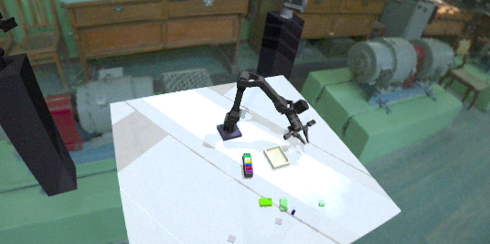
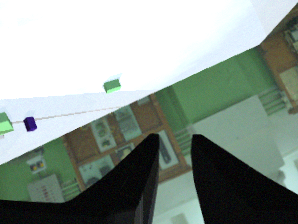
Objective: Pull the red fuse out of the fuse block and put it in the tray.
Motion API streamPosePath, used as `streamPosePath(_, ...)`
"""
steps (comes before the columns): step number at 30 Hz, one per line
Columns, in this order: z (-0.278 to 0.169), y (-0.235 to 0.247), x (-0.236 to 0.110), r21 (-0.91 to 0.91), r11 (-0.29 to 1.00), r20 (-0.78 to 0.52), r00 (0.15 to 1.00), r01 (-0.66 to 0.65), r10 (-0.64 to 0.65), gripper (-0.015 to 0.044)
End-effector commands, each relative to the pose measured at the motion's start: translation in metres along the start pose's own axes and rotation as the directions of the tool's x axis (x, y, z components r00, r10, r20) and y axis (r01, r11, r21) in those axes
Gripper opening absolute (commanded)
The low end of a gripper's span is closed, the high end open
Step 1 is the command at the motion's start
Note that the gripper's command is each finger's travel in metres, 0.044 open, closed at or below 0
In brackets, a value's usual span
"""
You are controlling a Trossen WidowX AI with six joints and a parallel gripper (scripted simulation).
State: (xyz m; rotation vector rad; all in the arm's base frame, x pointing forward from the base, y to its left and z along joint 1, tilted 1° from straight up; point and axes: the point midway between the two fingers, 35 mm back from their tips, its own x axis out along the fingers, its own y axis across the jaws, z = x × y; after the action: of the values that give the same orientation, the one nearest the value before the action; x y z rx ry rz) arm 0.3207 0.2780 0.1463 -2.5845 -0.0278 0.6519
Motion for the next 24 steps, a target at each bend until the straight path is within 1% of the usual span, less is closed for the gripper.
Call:
streamPosePath(1,-0.026,0.050,0.029,0.145,0.976,0.079,0.985,-0.161,0.150,0.0071)
streamPosePath(5,-0.050,0.110,0.045,0.302,0.892,0.179,0.939,-0.336,0.293,0.0071)
streamPosePath(9,-0.066,0.164,0.045,0.442,0.739,0.300,0.860,-0.508,0.412,0.0071)
streamPosePath(11,-0.073,0.194,0.039,0.520,0.607,0.383,0.799,-0.601,0.464,0.0071)
streamPosePath(14,-0.082,0.236,0.022,0.611,0.347,0.516,0.690,-0.712,0.509,0.0071)
streamPosePath(16,-0.086,0.261,0.006,0.642,0.144,0.604,0.612,-0.753,0.511,0.0071)
streamPosePath(19,-0.093,0.289,-0.022,0.632,-0.160,0.723,0.503,-0.758,0.473,0.0071)
streamPosePath(20,-0.092,0.294,-0.031,0.623,-0.212,0.743,0.484,-0.753,0.462,0.0071)
streamPosePath(21,-0.092,0.295,-0.034,0.619,-0.230,0.750,0.478,-0.751,0.458,0.0071)
streamPosePath(24,-0.092,0.295,-0.034,0.619,-0.230,0.750,0.478,-0.751,0.458,0.0071)
